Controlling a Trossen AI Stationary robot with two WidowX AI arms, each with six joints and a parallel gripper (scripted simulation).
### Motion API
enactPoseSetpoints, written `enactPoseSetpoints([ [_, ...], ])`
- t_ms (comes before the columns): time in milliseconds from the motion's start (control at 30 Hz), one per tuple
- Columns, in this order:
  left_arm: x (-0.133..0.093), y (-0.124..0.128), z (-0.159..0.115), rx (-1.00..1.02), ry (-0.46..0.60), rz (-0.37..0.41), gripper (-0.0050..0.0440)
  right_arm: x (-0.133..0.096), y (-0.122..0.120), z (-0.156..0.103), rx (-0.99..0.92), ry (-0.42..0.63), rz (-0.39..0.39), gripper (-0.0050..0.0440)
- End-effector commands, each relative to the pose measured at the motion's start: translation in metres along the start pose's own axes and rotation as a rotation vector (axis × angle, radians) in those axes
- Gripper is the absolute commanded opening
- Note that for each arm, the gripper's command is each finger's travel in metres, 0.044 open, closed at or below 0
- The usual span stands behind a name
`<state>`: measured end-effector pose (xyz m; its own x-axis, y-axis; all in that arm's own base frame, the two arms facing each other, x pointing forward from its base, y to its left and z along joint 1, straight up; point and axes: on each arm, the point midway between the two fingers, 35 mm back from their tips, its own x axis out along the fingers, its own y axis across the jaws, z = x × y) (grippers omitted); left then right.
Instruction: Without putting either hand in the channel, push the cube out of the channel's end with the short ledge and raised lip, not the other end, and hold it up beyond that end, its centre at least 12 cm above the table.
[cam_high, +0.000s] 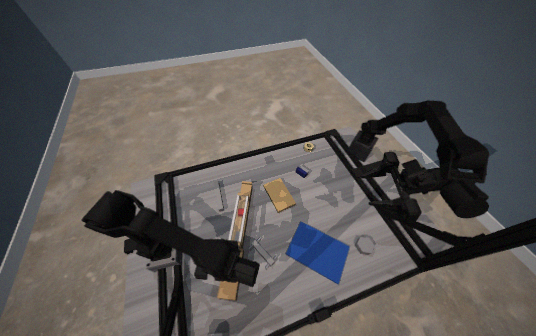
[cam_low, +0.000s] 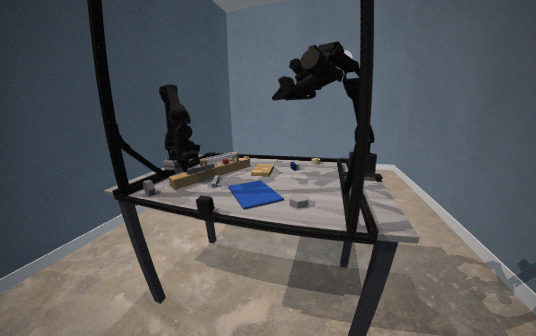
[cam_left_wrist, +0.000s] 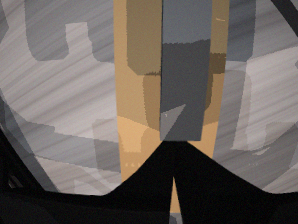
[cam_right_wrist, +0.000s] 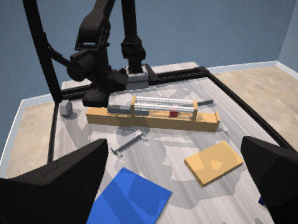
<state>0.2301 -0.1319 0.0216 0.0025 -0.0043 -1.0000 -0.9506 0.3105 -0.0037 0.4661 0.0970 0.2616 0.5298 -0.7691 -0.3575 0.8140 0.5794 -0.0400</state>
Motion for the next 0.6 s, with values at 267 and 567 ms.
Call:
enactPoseSetpoints([
  [267,0.001,0.002,0.017,-0.002,-0.003,0.004,0.0,0.0,0.0,0.001,0.001,-0.004,-0.001,0.04],
  [567,0.001,0.002,0.032,-0.002,-0.003,0.004,0.0,0.0,0.0,0.001,0.001,-0.004,-0.001,0.04],
])
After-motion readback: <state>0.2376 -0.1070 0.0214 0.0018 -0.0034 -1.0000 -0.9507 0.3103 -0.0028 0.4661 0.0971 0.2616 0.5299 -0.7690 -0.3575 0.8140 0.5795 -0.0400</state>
